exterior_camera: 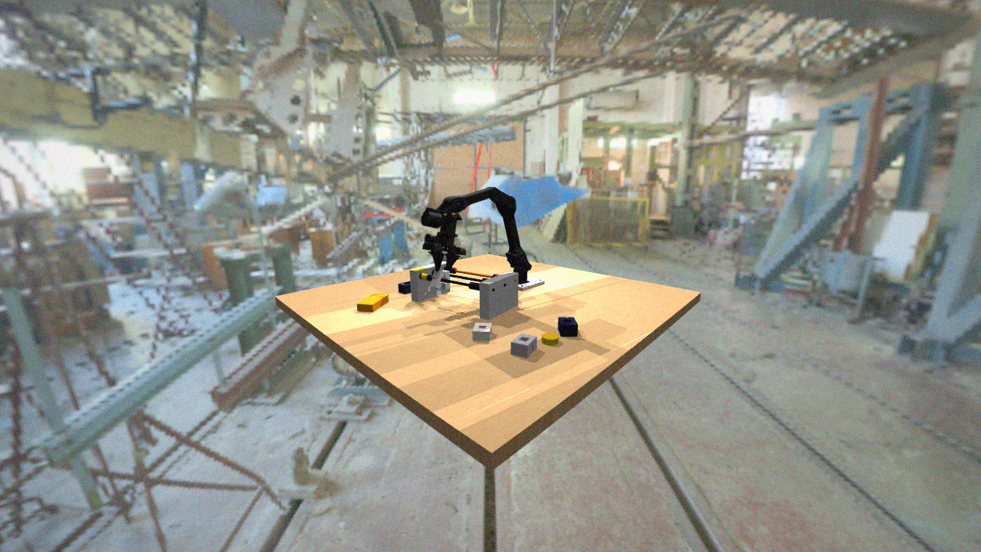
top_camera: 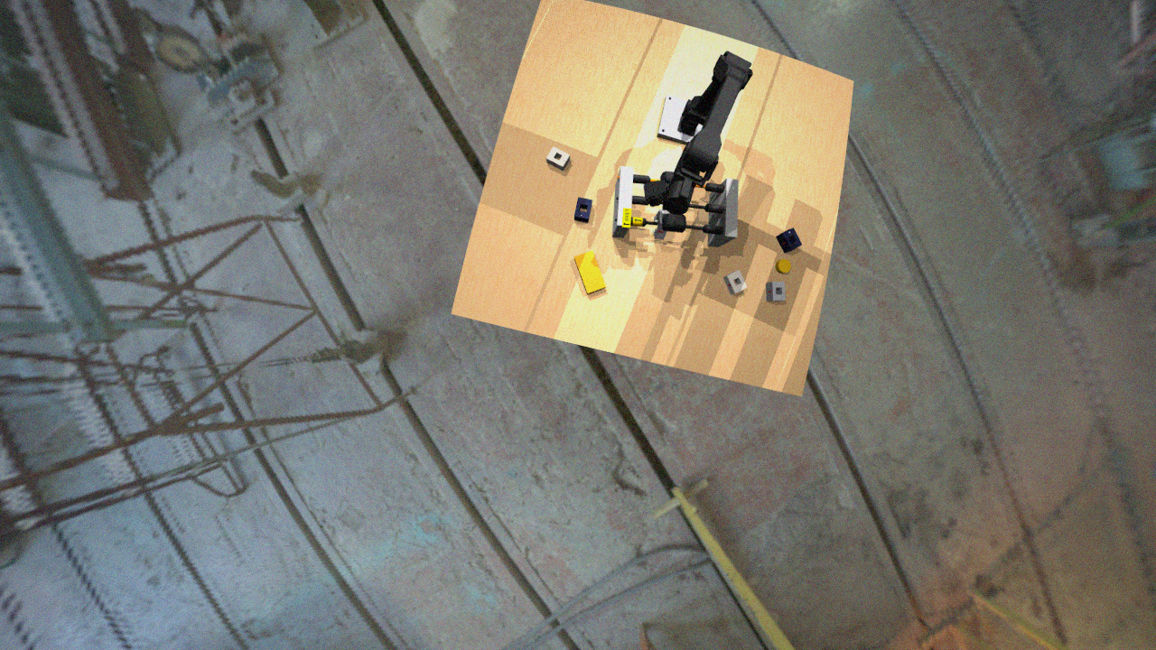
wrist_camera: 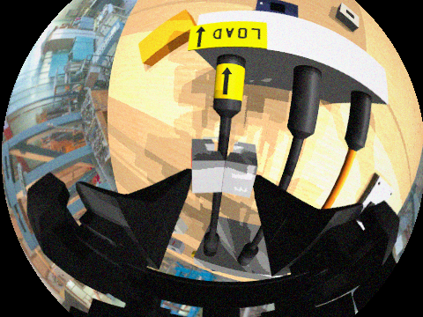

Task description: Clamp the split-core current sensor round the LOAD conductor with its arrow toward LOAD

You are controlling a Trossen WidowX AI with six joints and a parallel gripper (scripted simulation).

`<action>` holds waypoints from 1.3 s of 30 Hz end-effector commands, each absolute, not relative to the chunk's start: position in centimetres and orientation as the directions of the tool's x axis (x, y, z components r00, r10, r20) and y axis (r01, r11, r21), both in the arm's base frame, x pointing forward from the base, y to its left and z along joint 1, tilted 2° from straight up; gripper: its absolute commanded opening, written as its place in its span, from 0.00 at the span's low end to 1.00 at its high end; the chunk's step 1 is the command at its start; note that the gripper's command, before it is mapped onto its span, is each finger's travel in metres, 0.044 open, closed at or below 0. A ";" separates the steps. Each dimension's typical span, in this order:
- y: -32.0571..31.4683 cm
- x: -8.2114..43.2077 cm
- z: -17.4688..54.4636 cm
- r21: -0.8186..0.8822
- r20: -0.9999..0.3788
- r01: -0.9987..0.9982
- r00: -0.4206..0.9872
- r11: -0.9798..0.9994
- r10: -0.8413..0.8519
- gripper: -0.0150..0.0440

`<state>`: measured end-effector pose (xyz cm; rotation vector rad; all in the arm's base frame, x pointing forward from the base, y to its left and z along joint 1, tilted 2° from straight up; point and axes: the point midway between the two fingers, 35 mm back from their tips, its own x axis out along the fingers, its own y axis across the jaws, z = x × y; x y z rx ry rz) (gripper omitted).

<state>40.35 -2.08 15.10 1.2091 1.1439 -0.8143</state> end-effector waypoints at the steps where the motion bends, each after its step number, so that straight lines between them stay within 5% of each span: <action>1: -2.1 40.4 15.2 0.283 -0.959 0.936 0.269 0.209 0.093 0.25; 39: -2.0 41.1 15.3 0.207 -0.978 0.955 0.194 0.212 0.078 0.25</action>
